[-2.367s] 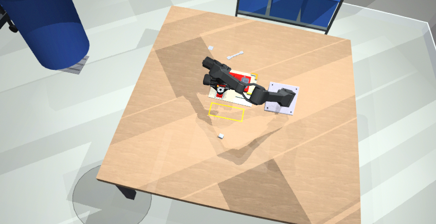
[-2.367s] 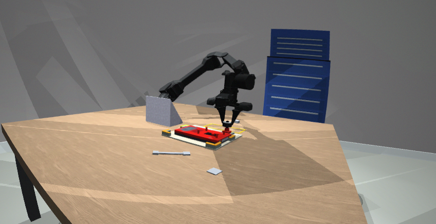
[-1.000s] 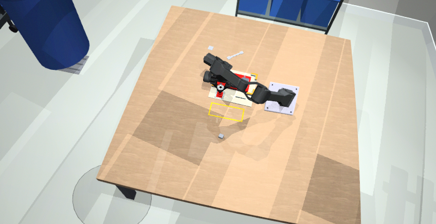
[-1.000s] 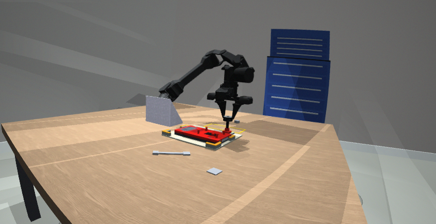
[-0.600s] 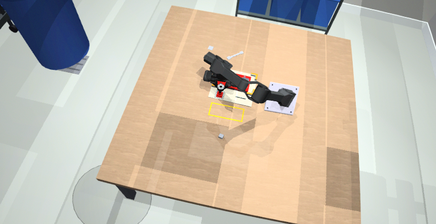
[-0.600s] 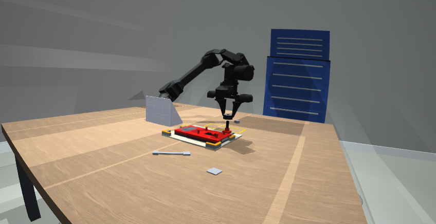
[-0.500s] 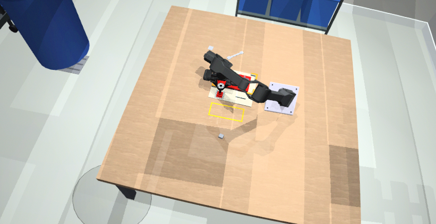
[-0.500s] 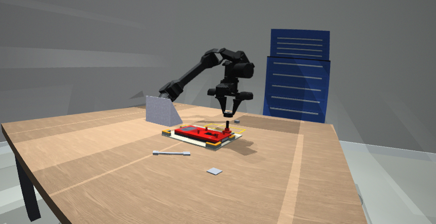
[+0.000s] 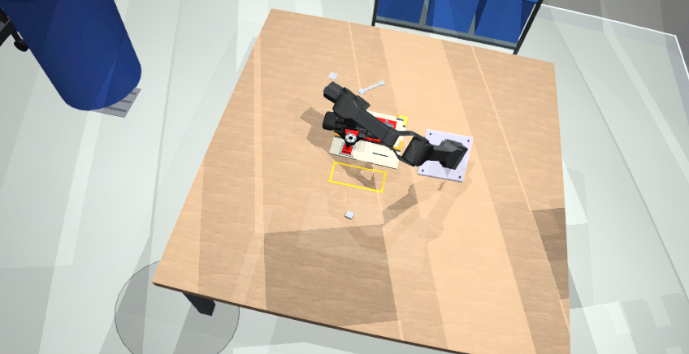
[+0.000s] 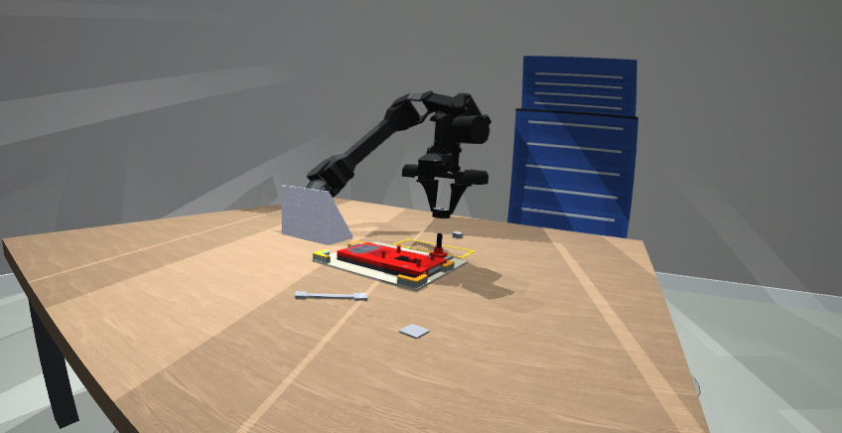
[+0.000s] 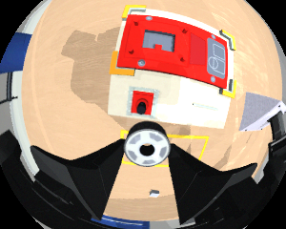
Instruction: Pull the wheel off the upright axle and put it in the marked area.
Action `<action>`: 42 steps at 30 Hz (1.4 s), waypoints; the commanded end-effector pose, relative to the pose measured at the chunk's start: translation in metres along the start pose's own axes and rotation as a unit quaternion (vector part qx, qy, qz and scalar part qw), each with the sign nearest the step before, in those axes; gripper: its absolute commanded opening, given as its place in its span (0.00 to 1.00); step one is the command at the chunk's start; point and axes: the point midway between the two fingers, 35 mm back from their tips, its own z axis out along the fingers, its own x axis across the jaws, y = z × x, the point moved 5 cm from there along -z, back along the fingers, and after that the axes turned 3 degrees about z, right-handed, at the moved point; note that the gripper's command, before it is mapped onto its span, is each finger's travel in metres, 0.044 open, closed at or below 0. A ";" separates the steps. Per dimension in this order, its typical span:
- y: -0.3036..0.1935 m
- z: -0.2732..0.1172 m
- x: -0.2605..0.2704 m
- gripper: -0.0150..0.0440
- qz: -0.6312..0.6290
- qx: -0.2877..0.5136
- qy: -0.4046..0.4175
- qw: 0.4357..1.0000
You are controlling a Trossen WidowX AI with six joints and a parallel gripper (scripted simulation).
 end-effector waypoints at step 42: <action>-0.073 0.048 -0.050 0.25 0.001 0.000 0.002 1.000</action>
